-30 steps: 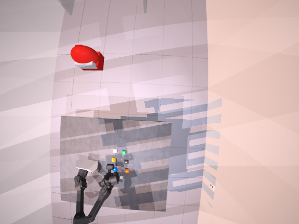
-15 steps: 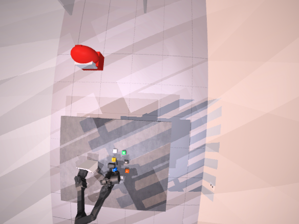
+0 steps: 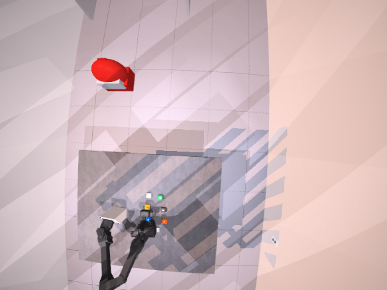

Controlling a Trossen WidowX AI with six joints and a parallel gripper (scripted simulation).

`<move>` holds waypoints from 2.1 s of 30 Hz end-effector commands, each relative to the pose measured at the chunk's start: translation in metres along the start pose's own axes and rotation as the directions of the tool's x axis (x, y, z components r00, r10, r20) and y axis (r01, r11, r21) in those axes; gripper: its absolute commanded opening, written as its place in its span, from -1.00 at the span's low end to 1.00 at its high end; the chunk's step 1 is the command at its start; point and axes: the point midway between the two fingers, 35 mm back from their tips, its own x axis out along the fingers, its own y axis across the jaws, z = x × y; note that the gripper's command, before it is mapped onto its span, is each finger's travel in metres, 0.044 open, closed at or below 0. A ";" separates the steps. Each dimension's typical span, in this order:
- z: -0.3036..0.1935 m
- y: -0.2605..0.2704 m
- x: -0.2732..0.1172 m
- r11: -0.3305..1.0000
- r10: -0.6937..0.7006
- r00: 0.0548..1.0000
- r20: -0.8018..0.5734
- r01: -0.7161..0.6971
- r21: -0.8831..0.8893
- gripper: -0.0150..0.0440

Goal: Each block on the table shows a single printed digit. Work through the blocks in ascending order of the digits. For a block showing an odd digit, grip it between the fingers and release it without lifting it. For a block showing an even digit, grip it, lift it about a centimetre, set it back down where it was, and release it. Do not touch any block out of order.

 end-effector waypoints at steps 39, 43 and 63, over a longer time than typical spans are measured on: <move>-0.002 0.000 0.002 1.000 -0.004 1.000 -0.005 0.004 -0.009 -0.08; -0.002 0.000 0.002 1.000 -0.004 1.000 -0.005 0.004 -0.009 -0.08; -0.002 0.000 -0.035 1.000 -0.002 1.000 -0.004 0.002 -0.009 0.86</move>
